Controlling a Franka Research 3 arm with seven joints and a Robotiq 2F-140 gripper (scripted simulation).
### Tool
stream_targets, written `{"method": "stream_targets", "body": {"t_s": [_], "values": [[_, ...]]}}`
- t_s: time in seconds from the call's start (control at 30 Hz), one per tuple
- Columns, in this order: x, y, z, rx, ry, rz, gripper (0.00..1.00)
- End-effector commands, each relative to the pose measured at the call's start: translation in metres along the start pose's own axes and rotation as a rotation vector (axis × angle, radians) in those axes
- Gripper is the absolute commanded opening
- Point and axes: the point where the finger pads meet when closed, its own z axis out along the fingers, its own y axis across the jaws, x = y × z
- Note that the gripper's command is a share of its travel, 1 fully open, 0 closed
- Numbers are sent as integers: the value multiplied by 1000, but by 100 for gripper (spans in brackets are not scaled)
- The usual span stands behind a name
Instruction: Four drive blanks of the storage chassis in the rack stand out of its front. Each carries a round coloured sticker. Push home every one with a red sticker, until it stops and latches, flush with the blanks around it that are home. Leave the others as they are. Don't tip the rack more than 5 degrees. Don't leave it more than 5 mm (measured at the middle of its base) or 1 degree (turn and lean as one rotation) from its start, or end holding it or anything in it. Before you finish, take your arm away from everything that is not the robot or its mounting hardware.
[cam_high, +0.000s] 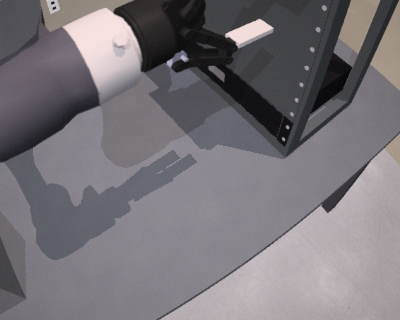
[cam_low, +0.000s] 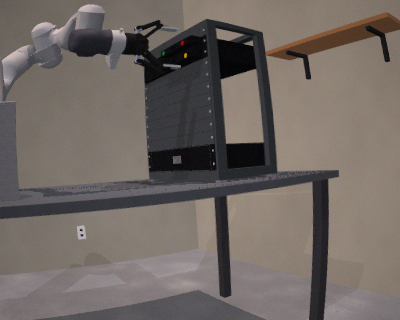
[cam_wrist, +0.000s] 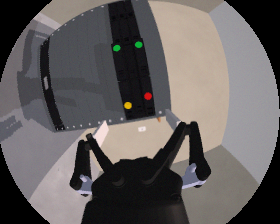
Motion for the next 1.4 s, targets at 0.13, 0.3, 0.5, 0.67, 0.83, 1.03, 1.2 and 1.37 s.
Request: {"method": "stream_targets", "body": {"t_s": [0.13,0.3,0.5,0.67,0.83,1.03,1.2,1.37], "values": [[1,0,0,2,4,6,100],[1,0,0,2,4,6,100],[1,0,0,2,4,6,100],[1,0,0,2,4,6,100],[1,0,0,2,4,6,100],[1,0,0,2,4,6,0],[1,0,0,2,4,6,0],[1,0,0,2,4,6,0]]}}
